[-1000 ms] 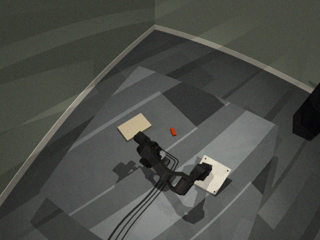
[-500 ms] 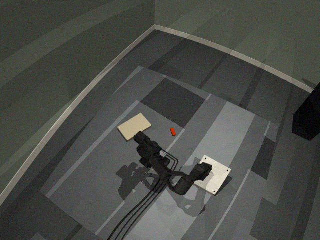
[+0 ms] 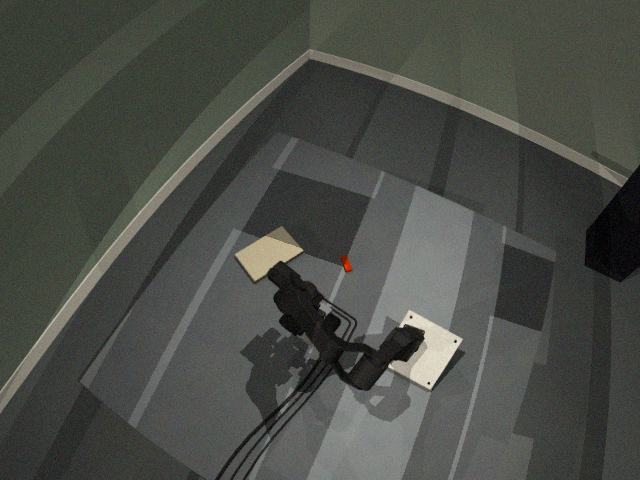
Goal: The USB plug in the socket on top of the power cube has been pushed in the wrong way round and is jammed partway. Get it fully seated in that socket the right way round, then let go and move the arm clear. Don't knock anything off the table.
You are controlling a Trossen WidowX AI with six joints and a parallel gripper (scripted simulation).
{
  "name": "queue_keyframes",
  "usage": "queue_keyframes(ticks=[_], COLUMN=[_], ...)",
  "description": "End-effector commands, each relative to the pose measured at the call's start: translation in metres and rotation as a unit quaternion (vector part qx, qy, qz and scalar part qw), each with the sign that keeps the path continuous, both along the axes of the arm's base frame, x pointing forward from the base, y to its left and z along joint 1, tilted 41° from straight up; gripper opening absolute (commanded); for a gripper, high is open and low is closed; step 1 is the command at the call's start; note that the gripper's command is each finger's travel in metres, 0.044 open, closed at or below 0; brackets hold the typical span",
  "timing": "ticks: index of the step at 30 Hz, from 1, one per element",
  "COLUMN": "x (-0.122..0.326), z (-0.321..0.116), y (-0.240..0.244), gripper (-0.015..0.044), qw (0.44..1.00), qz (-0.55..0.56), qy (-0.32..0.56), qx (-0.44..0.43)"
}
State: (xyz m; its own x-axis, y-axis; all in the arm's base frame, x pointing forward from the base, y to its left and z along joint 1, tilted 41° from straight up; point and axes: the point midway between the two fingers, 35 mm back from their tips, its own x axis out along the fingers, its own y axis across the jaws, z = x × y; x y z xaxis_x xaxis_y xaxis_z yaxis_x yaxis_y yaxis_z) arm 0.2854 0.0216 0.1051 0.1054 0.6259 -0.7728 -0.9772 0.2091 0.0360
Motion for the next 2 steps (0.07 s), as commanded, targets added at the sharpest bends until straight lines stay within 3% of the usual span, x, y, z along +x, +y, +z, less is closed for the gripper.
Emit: queue_keyframes(ticks=[1, 2], x=[0.0003, 0.0001], z=[0.0034, 0.0042], y=[-0.0033, -0.0039], gripper=[0.0095, 0.0095], qw=[1.000, 1.000], qz=[0.001, 0.001], qy=[-0.003, -0.003], qx=[-0.001, -0.001])
